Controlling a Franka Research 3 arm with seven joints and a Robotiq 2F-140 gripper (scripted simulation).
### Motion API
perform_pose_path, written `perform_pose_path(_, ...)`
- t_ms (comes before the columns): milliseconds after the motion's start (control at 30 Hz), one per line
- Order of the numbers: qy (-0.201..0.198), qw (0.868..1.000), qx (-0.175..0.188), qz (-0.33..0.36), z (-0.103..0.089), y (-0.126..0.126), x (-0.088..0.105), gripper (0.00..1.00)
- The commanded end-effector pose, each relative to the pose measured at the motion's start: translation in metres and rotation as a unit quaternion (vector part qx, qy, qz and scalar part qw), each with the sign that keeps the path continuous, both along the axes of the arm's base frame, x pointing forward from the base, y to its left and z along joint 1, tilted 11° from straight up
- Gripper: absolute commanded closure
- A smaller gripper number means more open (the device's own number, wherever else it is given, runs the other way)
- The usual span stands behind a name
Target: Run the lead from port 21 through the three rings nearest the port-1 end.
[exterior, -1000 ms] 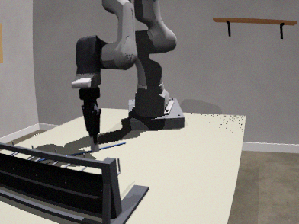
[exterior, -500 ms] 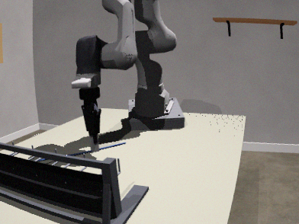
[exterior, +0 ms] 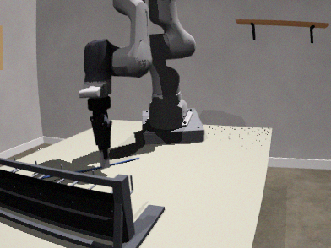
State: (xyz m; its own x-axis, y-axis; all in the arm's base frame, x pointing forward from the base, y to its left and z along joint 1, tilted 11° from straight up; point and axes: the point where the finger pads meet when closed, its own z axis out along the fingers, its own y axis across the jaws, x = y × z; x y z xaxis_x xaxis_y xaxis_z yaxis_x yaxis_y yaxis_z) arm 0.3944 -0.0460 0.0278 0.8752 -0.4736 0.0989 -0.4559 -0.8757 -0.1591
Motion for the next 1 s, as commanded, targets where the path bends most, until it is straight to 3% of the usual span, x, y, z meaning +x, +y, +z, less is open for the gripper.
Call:
perform_pose_path(0,-0.003,1.000,-0.001,0.001,0.001,-0.001,0.002,1.00)
perform_pose_path(967,-0.003,1.000,-0.001,0.001,0.017,-0.002,-0.001,1.00)
